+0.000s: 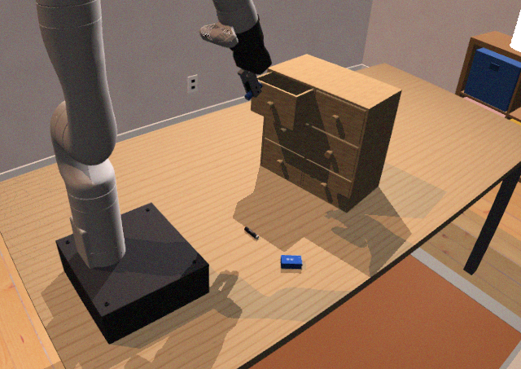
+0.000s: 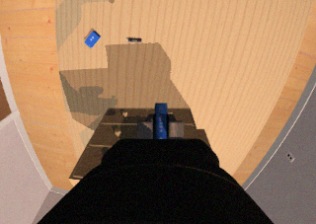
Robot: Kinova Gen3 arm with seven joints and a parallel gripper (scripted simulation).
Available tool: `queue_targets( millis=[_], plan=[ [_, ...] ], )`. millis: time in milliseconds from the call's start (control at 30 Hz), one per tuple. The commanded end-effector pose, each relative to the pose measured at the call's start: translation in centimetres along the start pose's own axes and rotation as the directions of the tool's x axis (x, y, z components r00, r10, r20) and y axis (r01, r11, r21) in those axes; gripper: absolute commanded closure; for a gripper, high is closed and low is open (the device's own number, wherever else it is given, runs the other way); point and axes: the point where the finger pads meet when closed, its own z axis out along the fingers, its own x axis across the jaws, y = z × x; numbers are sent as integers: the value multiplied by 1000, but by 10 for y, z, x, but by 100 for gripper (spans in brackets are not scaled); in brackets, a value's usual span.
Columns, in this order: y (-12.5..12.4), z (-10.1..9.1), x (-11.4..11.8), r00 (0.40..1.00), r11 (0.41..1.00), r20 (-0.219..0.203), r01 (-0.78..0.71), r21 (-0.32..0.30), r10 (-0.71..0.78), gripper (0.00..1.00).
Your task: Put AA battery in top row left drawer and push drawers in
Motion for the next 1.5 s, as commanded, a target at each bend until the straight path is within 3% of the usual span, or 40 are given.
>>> queue_targets(
  millis=[0, 733, 1467],
  plan=[
    [0, -4, -2, 1000, 999, 3, -6, -53, 6, 69],
    [-3, -4, -1, 1000, 965, 0, -5, -263, 5, 69],
    [-4, -4, 0, 1000, 930, -1, -5, -369, 4, 69]
  ],
)
